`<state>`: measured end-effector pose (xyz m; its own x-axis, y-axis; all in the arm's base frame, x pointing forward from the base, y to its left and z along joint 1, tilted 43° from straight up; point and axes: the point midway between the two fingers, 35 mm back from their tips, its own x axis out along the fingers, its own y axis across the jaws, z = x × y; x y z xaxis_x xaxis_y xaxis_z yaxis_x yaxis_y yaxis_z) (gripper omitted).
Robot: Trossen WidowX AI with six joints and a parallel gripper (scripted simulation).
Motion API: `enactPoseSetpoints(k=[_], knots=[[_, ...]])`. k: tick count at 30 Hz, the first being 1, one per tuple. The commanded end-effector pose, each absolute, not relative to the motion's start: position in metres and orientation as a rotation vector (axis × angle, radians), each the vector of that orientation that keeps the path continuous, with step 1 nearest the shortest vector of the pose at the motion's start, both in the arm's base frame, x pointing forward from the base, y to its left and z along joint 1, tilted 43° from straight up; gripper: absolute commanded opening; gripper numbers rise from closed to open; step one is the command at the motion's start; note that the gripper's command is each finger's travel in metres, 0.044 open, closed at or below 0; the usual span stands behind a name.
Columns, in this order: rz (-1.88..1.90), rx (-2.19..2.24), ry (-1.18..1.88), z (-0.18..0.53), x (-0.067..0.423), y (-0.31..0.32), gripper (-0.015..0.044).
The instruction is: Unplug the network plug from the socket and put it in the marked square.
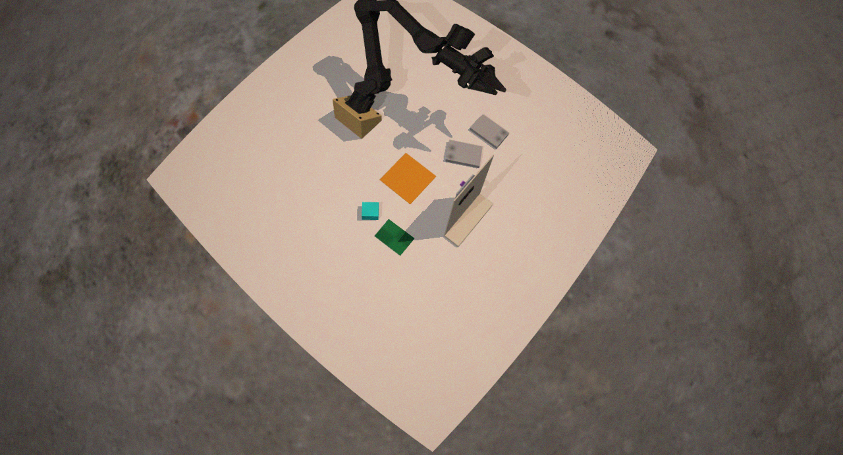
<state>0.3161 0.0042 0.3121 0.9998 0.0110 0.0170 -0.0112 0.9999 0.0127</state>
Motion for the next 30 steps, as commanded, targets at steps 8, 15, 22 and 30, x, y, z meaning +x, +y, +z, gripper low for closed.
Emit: enactPoseSetpoints(k=[8,15,22,30], knots=[[-0.009,-0.084,0.007,0.280,0.336,-0.011,0.0190],[-0.027,-0.190,0.035,0.243,0.349,-0.030,0.0156],[-0.042,-0.294,0.064,0.206,0.354,-0.050,0.0156],[-0.056,-0.409,0.100,0.166,0.350,-0.070,0.0156]])
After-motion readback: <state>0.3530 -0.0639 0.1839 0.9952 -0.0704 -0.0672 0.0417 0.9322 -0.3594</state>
